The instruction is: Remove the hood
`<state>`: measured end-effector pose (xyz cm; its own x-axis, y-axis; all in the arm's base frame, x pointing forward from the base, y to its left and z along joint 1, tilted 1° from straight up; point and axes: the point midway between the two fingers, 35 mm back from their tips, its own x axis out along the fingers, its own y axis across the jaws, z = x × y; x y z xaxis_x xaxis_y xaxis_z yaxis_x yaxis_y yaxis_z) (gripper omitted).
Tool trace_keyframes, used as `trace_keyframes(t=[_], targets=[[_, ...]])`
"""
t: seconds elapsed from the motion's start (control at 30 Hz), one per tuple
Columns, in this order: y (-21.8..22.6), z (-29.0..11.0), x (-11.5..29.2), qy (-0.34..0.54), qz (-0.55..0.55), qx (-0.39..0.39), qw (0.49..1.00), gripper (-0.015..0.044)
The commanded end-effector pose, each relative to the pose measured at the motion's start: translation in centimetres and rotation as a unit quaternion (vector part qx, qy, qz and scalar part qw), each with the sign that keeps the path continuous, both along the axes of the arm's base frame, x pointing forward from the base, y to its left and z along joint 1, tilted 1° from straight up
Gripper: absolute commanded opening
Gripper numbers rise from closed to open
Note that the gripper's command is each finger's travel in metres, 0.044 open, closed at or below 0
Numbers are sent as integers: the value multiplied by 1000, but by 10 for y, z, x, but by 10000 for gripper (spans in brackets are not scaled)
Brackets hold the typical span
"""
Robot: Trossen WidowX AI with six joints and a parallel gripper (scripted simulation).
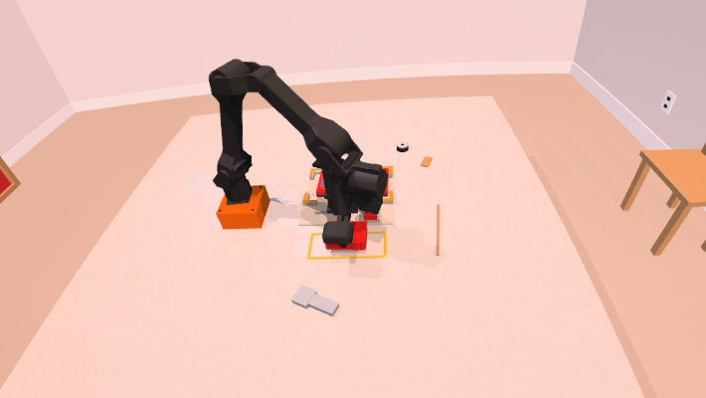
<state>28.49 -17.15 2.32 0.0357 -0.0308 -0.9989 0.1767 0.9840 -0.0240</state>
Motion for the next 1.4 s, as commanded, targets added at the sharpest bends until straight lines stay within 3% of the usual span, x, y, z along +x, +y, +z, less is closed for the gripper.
trace_keyframes(t=[0.0,1.37], targets=[[0,-3,-1,1,2,0,1000,0],[-1,-22,0,1,2,0,1000,0]])
